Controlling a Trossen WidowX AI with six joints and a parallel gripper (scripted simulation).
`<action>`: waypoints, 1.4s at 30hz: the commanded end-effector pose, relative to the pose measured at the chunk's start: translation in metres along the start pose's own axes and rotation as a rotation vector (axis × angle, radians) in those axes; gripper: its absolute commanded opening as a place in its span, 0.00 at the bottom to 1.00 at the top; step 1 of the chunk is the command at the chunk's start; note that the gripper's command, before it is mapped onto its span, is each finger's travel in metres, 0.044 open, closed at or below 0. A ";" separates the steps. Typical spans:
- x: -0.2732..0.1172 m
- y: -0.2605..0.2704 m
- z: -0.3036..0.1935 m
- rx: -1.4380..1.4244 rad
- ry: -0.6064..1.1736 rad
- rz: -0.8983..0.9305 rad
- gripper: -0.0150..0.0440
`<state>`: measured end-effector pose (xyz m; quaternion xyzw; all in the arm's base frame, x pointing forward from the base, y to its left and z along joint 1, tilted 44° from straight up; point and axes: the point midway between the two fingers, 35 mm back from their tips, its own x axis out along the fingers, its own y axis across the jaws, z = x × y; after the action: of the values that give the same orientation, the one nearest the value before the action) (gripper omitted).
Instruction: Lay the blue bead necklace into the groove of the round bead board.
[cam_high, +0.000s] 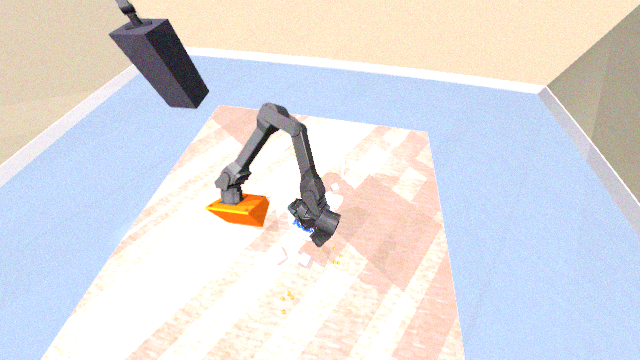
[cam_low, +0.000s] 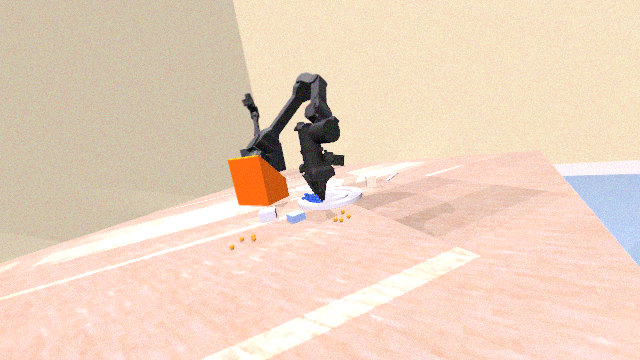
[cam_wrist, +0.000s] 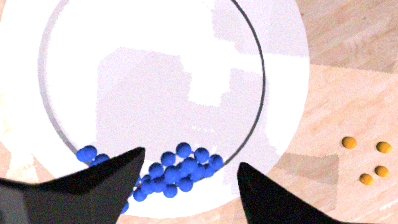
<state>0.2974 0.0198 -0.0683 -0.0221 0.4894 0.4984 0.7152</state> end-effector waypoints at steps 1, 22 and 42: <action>0.000 0.000 0.000 -0.001 0.000 0.000 0.60; -0.001 0.000 0.000 0.000 0.000 0.000 0.25; -0.009 -0.004 0.024 0.006 -0.003 0.004 0.25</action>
<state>0.3080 0.0221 -0.0558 -0.0189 0.4919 0.4997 0.7128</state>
